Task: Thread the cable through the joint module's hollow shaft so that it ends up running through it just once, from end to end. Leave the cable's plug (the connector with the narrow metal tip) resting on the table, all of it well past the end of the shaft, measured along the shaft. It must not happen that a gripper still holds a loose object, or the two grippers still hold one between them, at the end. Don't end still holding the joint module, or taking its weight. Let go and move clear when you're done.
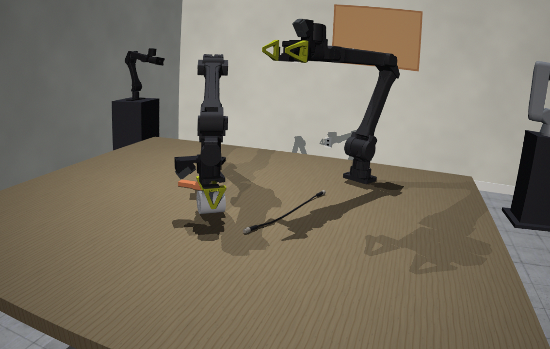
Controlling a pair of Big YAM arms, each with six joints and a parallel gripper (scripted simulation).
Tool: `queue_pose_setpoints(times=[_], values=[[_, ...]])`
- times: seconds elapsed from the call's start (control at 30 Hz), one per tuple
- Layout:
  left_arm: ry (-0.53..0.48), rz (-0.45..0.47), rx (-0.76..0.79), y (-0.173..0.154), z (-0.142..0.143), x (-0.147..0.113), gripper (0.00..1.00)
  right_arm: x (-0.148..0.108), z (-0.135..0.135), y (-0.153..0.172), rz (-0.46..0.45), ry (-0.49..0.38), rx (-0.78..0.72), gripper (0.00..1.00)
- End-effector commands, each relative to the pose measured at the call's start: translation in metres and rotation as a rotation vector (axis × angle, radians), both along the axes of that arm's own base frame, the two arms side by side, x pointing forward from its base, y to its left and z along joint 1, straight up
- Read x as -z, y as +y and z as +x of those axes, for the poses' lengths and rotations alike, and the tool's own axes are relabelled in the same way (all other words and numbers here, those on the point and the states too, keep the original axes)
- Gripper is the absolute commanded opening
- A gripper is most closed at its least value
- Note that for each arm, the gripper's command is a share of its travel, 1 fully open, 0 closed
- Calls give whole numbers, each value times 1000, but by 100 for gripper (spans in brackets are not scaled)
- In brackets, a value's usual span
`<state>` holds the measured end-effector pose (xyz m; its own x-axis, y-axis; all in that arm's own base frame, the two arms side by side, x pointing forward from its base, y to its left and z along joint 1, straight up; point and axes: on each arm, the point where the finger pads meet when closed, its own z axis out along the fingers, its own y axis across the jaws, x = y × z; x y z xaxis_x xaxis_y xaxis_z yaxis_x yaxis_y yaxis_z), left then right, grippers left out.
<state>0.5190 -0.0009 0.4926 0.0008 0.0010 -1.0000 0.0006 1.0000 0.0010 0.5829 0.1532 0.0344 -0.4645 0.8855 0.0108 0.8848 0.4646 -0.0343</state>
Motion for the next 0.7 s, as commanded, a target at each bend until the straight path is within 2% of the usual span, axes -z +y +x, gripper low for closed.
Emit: queue_pose_setpoints(times=[0.0, 0.67], values=[[-12, -9, -10, 7, 4, -10, 100, -77, 34, 4, 36, -150, 47, 70], [-12, -9, -10, 7, 4, -10, 100, -77, 33, 5, 42, -155, 202, 70]])
